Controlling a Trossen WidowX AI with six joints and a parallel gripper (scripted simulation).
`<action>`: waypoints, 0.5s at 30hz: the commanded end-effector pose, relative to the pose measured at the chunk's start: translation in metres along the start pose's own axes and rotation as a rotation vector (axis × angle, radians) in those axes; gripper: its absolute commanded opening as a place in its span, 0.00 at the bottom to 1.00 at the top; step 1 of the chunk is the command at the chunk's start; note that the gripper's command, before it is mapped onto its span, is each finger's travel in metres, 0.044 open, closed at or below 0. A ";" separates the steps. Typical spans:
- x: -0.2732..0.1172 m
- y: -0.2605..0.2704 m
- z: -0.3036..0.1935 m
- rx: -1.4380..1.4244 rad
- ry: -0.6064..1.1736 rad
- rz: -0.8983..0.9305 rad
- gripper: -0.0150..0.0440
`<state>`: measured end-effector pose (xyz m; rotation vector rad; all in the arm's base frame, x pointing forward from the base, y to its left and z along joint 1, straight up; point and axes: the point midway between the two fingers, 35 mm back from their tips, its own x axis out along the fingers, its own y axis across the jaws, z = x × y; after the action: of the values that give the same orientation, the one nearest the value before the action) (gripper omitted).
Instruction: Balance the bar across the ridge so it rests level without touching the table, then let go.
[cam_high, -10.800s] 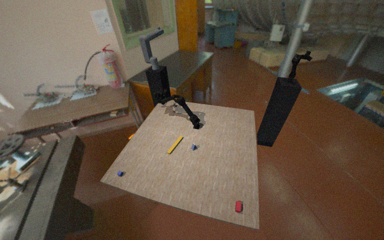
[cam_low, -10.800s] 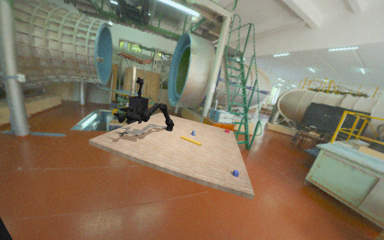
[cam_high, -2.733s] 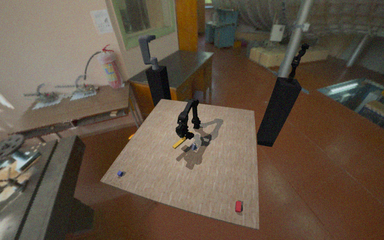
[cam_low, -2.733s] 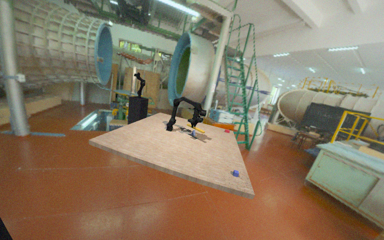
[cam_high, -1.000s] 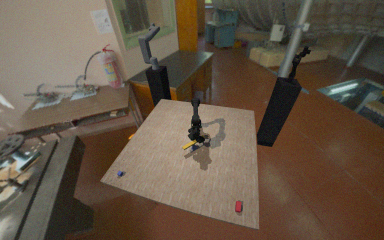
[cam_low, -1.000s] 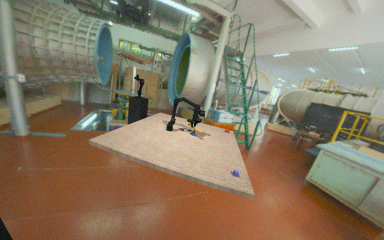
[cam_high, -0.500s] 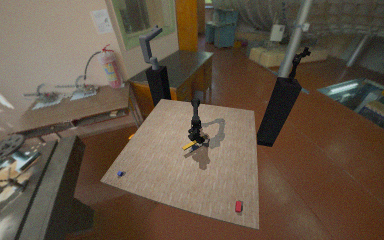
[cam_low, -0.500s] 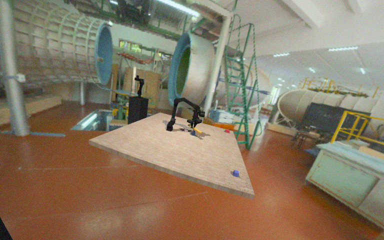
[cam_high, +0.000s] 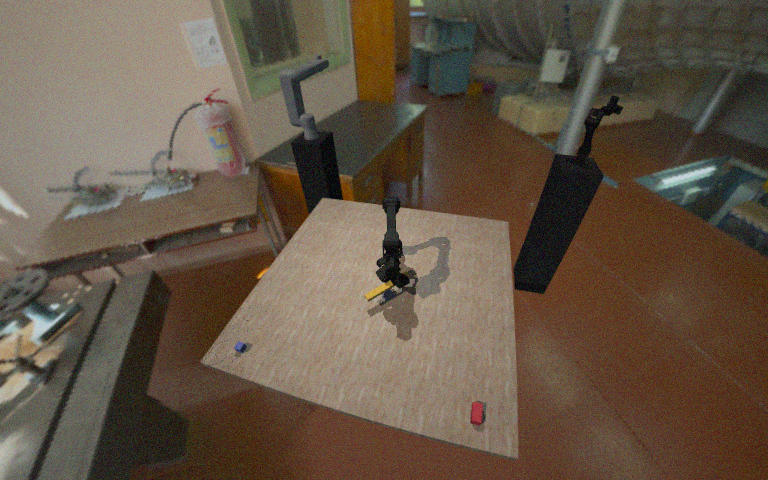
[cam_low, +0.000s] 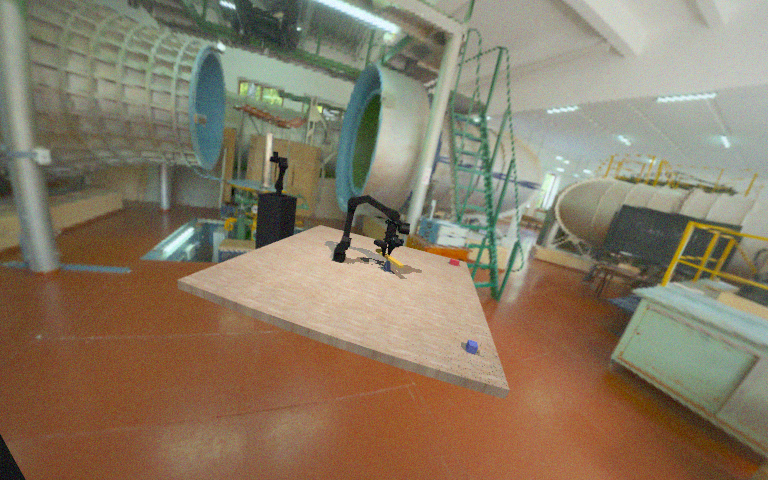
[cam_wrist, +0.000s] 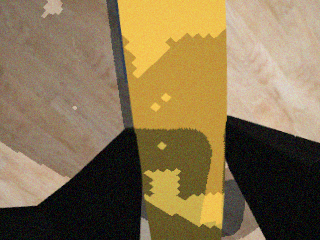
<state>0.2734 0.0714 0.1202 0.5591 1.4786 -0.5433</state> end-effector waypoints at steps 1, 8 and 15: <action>0.000 0.000 0.000 0.003 0.002 0.003 0.25; 0.001 0.000 0.000 0.003 0.002 0.003 0.25; 0.002 0.000 0.000 0.003 0.002 0.003 0.25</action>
<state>0.2735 0.0714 0.1189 0.5592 1.4786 -0.5434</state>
